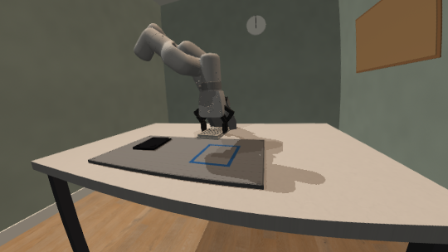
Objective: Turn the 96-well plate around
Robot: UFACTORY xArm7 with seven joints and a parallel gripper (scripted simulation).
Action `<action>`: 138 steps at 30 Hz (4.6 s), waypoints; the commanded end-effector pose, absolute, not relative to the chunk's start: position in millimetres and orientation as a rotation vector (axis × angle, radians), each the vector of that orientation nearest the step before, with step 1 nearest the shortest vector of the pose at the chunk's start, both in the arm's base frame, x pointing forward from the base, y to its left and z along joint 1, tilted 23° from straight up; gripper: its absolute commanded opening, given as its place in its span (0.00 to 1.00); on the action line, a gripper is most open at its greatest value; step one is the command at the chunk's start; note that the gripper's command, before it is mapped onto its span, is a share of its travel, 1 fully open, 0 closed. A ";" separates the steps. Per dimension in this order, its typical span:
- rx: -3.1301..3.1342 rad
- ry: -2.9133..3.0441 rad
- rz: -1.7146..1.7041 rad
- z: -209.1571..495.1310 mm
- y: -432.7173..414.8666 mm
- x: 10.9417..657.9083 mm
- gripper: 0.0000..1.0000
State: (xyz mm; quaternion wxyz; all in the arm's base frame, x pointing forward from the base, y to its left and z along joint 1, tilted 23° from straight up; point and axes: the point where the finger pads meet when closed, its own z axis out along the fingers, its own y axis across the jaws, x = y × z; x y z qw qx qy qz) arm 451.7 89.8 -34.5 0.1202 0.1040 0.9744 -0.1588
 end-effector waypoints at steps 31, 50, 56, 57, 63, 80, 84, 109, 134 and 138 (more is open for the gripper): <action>1.600 2.250 -0.218 -2.3 -2.8 423.6 0.00; 2.149 1.700 -0.064 14.7 -54.7 407.3 0.00; 2.256 1.552 -0.027 18.7 -66.9 403.5 0.00; 2.281 1.514 -0.018 19.7 -69.9 402.6 0.00; 2.422 1.279 0.038 25.8 -88.2 396.9 0.00; 2.676 0.643 0.176 40.9 -133.9 382.6 0.00; 2.720 0.464 0.211 44.9 -146.1 378.8 0.00; 2.781 0.009 0.297 66.0 -210.0 358.8 0.00; 2.781 0.009 0.297 75.9 -239.7 349.6 0.00; 2.781 0.009 0.297 75.9 -239.6 349.7 0.00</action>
